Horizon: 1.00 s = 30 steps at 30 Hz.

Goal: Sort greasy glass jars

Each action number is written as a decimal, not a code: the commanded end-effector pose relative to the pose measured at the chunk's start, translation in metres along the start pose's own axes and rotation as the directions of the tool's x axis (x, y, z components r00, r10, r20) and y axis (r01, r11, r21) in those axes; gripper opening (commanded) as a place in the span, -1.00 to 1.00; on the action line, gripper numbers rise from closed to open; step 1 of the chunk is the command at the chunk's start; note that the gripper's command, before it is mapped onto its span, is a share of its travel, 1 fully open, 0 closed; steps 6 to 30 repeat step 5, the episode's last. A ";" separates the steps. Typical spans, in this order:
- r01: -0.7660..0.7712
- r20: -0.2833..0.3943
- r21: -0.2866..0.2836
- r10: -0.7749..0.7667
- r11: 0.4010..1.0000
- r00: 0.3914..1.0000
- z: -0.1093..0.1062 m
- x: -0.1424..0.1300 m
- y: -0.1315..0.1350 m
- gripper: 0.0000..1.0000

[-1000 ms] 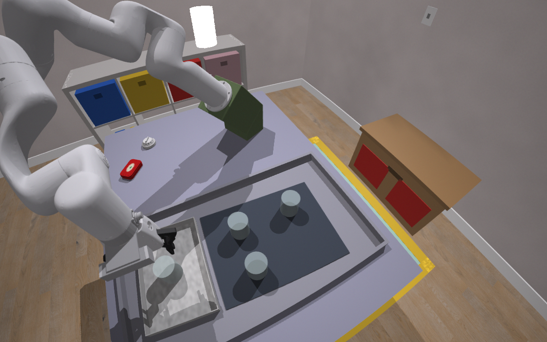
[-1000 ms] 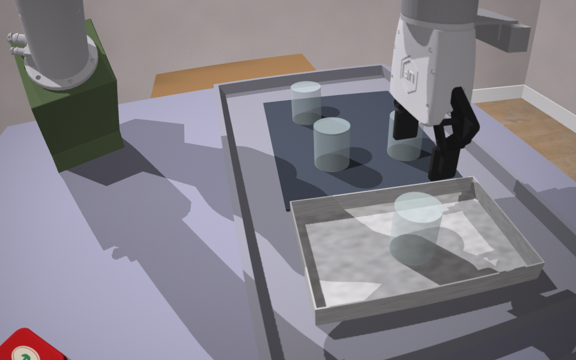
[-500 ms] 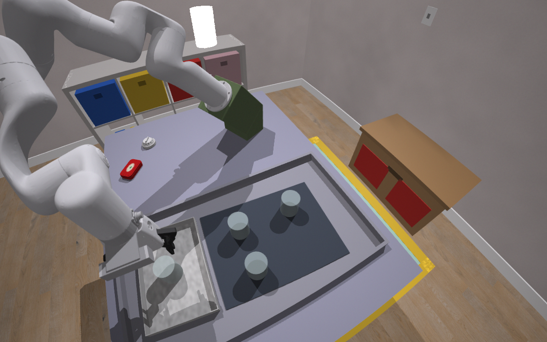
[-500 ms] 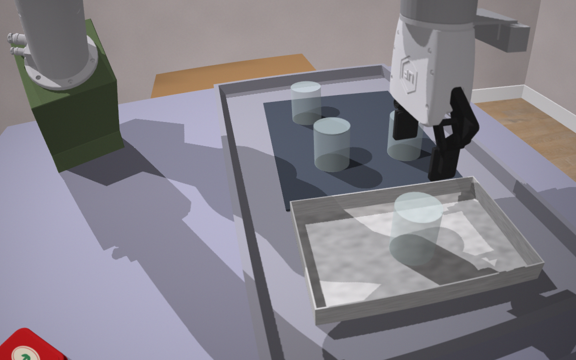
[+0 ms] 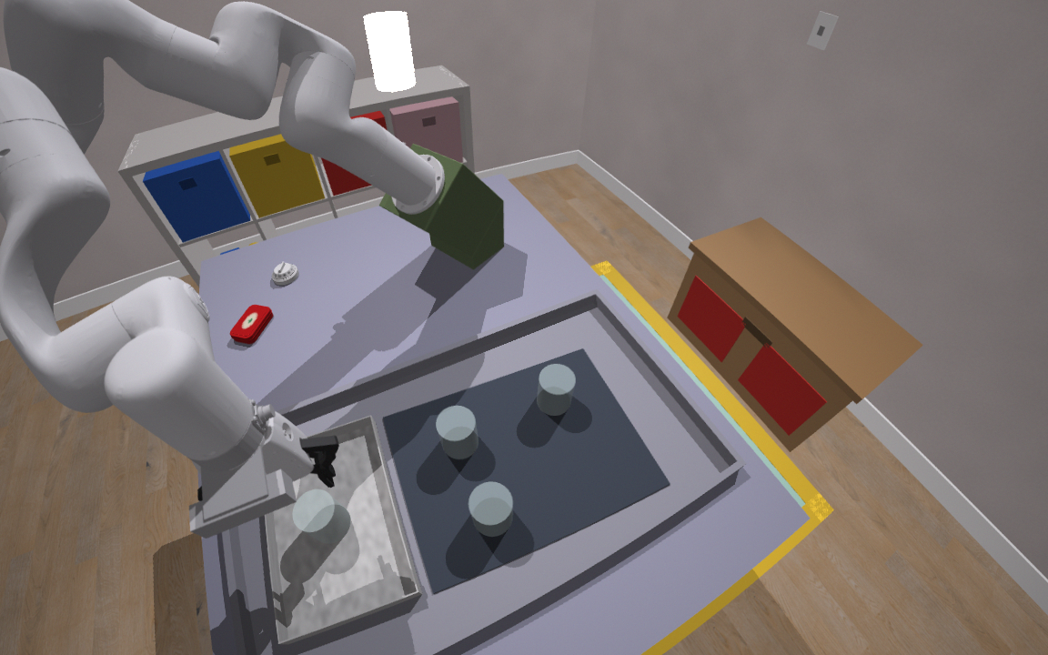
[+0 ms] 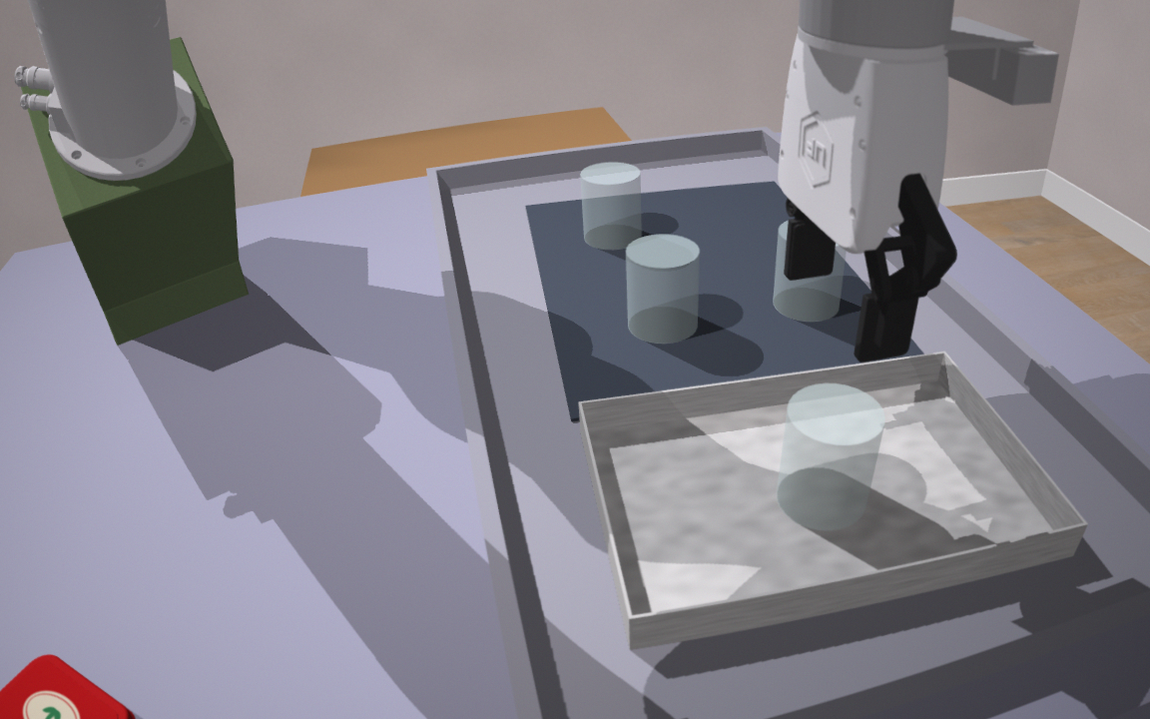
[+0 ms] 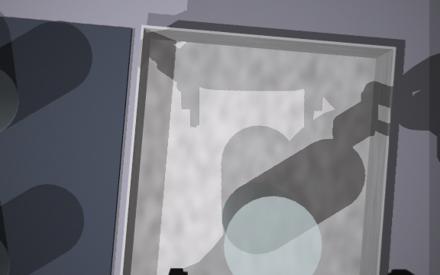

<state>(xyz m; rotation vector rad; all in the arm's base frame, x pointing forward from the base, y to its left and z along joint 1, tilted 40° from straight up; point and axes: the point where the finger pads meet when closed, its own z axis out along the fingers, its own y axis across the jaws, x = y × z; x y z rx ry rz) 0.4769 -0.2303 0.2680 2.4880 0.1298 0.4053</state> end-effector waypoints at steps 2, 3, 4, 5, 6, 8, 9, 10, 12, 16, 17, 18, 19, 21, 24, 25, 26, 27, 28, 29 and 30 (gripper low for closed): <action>0.001 -0.004 -0.001 -0.001 1.000 1.000 -0.001 0.002 0.000 1.00; 0.001 -0.004 -0.001 -0.001 1.000 1.000 -0.001 0.002 0.000 1.00; 0.001 -0.004 -0.001 -0.001 1.000 1.000 -0.001 0.002 0.000 1.00; 0.001 -0.004 -0.001 -0.001 1.000 1.000 -0.001 0.002 0.000 1.00; 0.001 -0.004 -0.001 -0.001 1.000 1.000 -0.001 0.002 0.000 1.00; 0.001 -0.004 -0.001 -0.001 1.000 1.000 -0.001 0.002 0.000 1.00; 0.001 -0.004 -0.001 -0.001 1.000 1.000 -0.001 0.002 0.000 1.00; 0.001 -0.004 -0.001 -0.001 1.000 1.000 -0.001 0.002 0.000 1.00; 0.001 -0.004 -0.001 -0.001 1.000 1.000 -0.001 0.002 0.000 1.00; 0.001 -0.004 -0.001 -0.001 1.000 1.000 -0.001 0.002 0.000 1.00; 0.001 -0.004 -0.001 -0.001 1.000 1.000 -0.001 0.002 0.000 1.00; 0.001 -0.004 -0.001 -0.001 1.000 1.000 -0.001 0.002 0.000 1.00; 0.001 -0.004 -0.001 -0.001 1.000 1.000 -0.001 0.002 0.000 1.00; 0.001 -0.004 -0.001 -0.001 1.000 1.000 -0.001 0.002 0.000 1.00; 0.001 -0.004 -0.001 -0.001 1.000 1.000 -0.001 0.002 0.000 1.00; 0.001 -0.004 -0.001 -0.001 1.000 1.000 -0.001 0.002 0.000 1.00; 0.001 -0.004 -0.001 -0.001 1.000 1.000 -0.001 0.002 0.000 1.00; 0.001 -0.004 -0.001 -0.001 1.000 1.000 -0.001 0.002 0.000 1.00; 0.001 -0.004 -0.001 -0.001 1.000 1.000 -0.001 0.002 0.000 1.00; 0.001 -0.004 -0.001 -0.001 1.000 1.000 -0.001 0.002 0.000 1.00; 0.001 -0.004 -0.001 -0.001 1.000 1.000 -0.001 0.002 0.000 1.00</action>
